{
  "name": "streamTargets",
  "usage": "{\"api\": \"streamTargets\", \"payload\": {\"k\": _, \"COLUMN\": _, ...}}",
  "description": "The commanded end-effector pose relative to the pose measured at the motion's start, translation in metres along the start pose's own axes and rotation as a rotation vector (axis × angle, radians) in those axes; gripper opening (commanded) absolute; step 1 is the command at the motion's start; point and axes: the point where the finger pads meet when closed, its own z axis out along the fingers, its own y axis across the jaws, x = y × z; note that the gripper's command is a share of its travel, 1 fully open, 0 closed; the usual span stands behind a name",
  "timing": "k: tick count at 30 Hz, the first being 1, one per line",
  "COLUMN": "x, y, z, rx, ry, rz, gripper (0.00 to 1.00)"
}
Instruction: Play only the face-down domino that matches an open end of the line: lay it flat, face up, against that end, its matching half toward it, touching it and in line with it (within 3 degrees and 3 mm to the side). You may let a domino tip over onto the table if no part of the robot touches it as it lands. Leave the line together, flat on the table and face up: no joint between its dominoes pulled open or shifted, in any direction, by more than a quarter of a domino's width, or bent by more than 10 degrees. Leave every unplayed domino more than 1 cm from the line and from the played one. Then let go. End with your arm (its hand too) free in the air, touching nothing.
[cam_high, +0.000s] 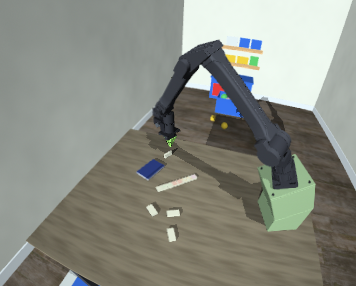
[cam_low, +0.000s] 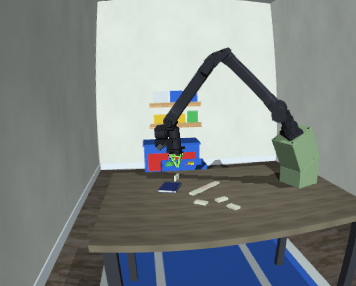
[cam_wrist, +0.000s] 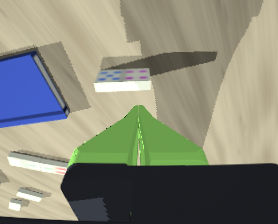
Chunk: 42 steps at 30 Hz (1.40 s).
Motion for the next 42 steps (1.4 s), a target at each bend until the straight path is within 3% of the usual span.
{"api": "streamTargets", "payload": {"k": 1, "x": -0.016, "y": 0.004, "z": -0.013, "rx": 0.0, "ry": -0.041, "rz": -0.003, "gripper": 0.0}}
{"api": "streamTargets", "payload": {"k": 9, "x": -0.057, "y": 0.021, "z": -0.033, "rx": -0.004, "ry": -0.128, "rz": 0.007, "gripper": 0.0}}
{"api": "streamTargets", "payload": {"k": 16, "x": -0.057, "y": 0.021, "z": -0.033, "rx": -0.004, "ry": -0.128, "rz": 0.007, "gripper": 0.0}}
{"api": "streamTargets", "payload": {"k": 17, "x": -0.034, "y": 0.013, "z": -0.017, "rx": -0.003, "ry": -0.077, "rz": 0.01, "gripper": 0.0}}
{"api": "streamTargets", "payload": {"k": 26, "x": -0.059, "y": 0.022, "z": -0.03, "rx": -0.004, "ry": -0.137, "rz": 0.017, "gripper": 0.0}}
{"api": "streamTargets", "payload": {"k": 33, "x": -0.059, "y": 0.022, "z": -0.03, "rx": -0.004, "ry": -0.137, "rz": 0.017, "gripper": 0.0}}
{"api": "streamTargets", "payload": {"k": 34, "x": -0.039, "y": 0.014, "z": -0.015, "rx": -0.001, "ry": -0.092, "rz": 0.022, "gripper": 0.0}}
{"api": "streamTargets", "payload": {"k": 42, "x": -0.059, "y": 0.022, "z": -0.003, "rx": -0.005, "ry": -0.136, "rz": 0.018, "gripper": 0.0}}
